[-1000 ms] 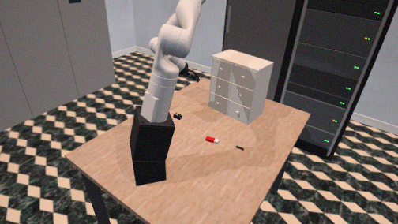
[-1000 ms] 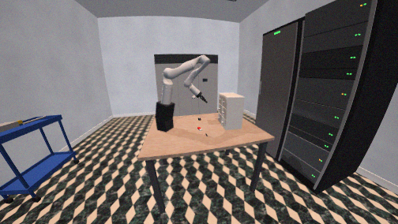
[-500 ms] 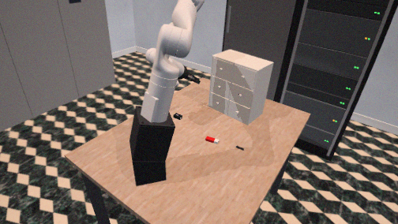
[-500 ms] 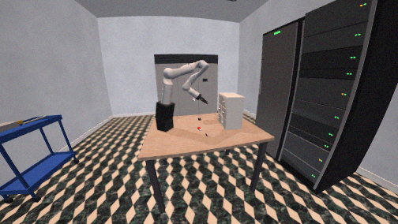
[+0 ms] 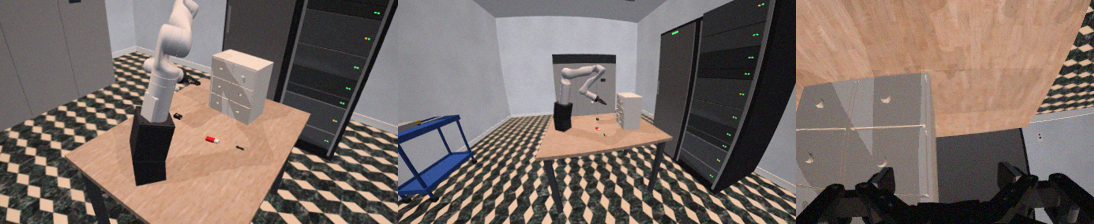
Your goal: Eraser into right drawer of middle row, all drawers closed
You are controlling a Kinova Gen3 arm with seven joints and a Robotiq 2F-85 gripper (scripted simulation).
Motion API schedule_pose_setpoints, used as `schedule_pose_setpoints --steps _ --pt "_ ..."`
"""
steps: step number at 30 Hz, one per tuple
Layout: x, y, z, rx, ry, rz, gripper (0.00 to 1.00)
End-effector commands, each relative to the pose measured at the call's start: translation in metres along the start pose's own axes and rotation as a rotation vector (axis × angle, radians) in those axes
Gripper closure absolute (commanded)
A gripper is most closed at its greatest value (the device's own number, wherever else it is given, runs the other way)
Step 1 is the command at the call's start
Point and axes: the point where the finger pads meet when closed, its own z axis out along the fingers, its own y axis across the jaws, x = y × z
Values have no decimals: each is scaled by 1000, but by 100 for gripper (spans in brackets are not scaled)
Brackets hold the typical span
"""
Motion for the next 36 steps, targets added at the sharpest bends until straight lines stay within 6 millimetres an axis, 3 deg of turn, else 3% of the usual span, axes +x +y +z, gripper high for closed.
schedule_pose_setpoints --steps 1,36 --pt "9 0 1 -2 -10 -12 0" --pt "15 0 16 -3 -166 -12 0"
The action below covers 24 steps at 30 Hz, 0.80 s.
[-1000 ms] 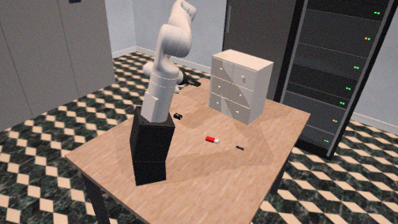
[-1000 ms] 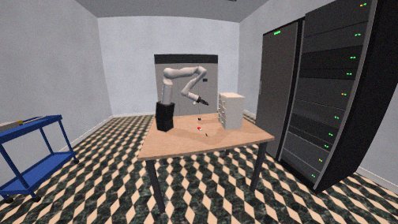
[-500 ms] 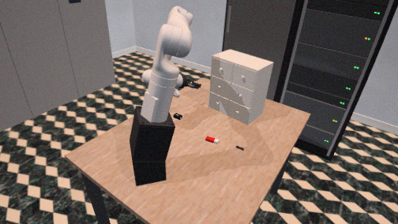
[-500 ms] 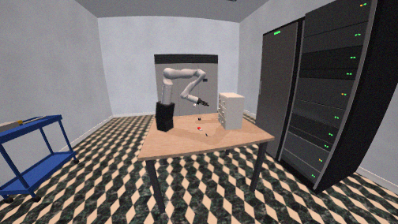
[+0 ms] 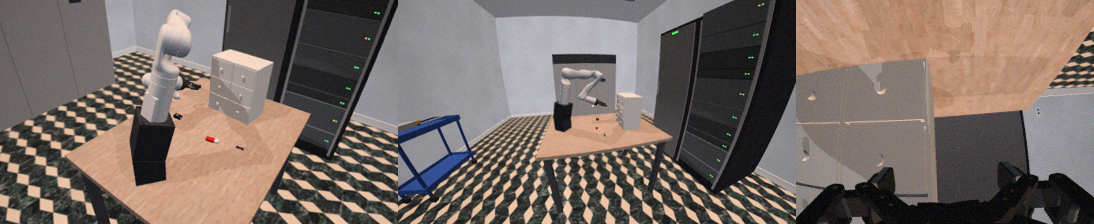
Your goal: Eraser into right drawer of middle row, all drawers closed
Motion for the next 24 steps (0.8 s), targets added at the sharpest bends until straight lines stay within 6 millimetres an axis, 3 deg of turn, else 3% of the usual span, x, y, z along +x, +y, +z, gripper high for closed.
schedule_pose_setpoints --steps 1,16,17,24 --pt "1 0 0 -1 -3 -2 0" --pt "2 0 0 -1 -8 -2 0" --pt "2 0 0 -1 -8 -2 67" --pt "2 0 0 -1 -8 -2 67"
